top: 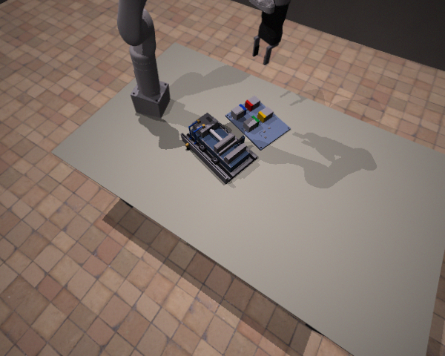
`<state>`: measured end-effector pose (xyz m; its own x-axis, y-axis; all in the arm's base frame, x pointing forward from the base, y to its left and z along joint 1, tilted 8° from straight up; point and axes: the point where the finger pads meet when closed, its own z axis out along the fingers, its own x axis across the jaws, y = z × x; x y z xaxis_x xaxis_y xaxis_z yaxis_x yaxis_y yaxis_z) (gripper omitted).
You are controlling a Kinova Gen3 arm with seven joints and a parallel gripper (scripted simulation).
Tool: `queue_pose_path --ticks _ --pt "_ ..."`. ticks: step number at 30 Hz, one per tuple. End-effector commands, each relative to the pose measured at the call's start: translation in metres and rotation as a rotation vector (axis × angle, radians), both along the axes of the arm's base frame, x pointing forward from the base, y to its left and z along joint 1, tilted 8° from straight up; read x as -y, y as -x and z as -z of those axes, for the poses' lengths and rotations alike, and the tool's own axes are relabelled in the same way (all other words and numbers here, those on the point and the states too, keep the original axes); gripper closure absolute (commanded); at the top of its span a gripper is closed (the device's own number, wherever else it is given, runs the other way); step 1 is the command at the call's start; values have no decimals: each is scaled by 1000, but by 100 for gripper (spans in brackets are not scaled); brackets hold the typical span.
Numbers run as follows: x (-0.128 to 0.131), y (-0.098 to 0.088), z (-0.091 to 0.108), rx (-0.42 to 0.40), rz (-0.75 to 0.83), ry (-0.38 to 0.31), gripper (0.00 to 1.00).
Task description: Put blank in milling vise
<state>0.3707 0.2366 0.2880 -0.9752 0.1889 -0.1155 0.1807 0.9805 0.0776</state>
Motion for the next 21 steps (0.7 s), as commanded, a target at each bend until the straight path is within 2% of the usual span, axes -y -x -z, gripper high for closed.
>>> queue_pose_path --ticks 1,21 --pt "0 0 0 2 0 -1 0" --pt "-4 -1 4 3 -1 -2 0"
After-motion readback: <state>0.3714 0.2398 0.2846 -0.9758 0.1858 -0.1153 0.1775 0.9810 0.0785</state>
